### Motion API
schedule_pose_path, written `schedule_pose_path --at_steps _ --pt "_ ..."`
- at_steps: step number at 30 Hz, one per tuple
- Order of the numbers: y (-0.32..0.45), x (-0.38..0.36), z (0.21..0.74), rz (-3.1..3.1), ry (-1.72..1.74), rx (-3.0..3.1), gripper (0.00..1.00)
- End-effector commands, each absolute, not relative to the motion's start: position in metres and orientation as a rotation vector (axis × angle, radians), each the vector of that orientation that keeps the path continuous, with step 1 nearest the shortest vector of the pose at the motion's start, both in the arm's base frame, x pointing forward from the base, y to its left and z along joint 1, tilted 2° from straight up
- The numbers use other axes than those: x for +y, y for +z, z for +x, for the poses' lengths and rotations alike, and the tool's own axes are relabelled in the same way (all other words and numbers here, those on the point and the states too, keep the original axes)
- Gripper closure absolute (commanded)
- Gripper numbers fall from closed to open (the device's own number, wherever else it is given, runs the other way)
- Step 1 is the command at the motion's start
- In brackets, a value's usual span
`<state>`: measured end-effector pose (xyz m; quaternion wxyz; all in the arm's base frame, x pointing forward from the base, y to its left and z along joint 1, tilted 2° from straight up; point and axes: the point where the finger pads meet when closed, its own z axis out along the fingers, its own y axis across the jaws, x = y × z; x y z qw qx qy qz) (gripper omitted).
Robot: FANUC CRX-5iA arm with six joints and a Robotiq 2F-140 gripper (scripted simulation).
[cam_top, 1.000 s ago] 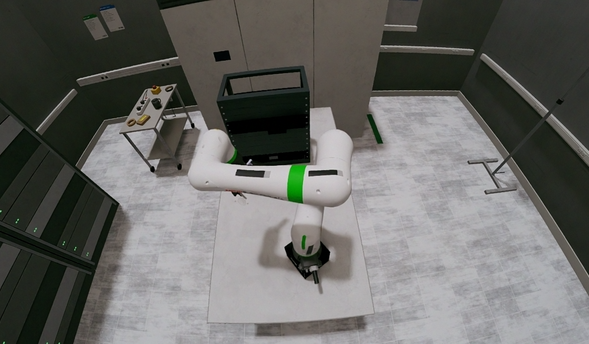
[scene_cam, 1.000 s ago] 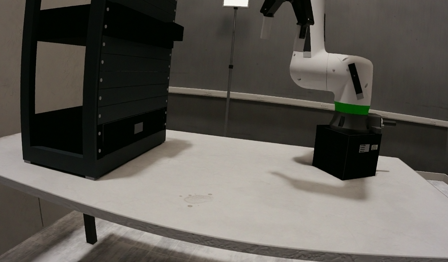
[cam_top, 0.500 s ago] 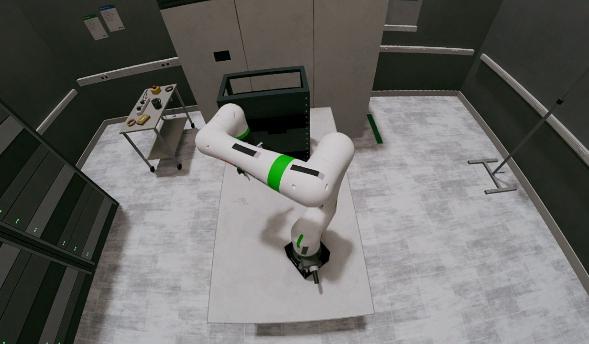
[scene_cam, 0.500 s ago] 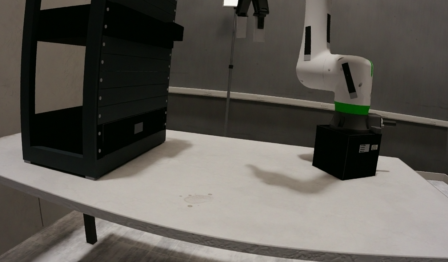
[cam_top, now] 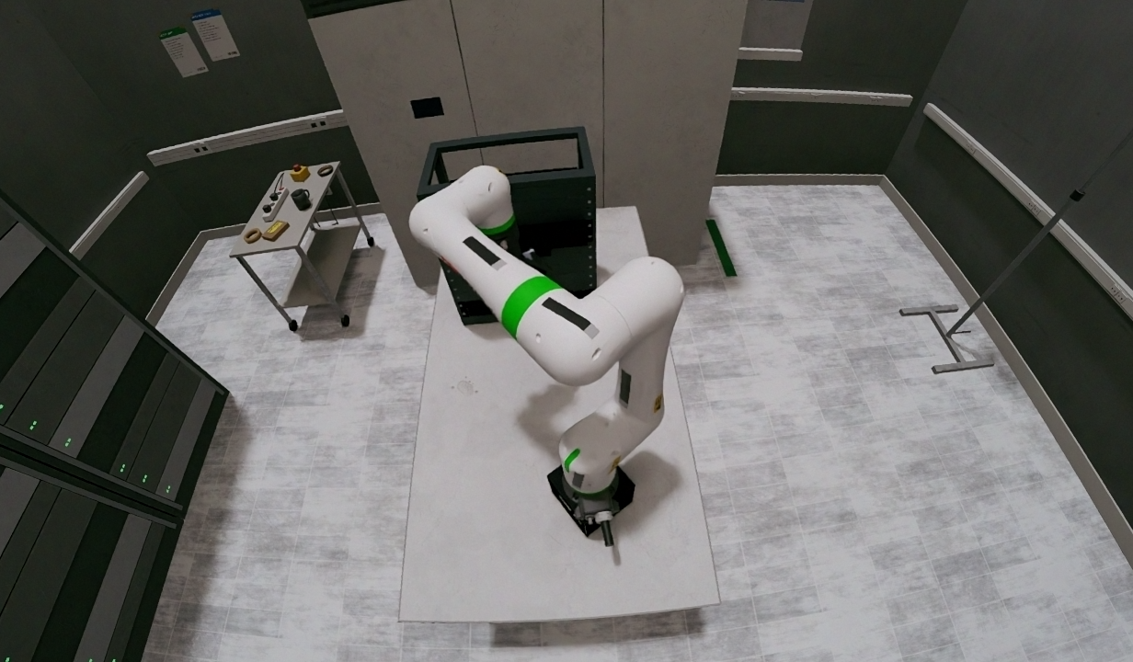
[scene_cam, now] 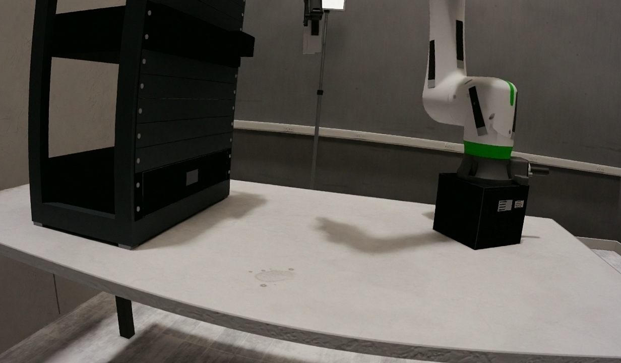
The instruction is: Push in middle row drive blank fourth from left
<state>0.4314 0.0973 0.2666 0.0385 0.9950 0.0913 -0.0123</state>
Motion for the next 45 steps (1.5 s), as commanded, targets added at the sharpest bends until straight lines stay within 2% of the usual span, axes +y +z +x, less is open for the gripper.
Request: schedule_pose_path --at_steps 1,15,45 --pt "0.268 0.078 0.452 3.080 -0.041 0.215 0.00" --pt "0.272 0.003 0.498 3.140 -0.002 0.008 0.00" --pt "0.269 0.003 0.498 3.157 0.000 -0.026 0.00"
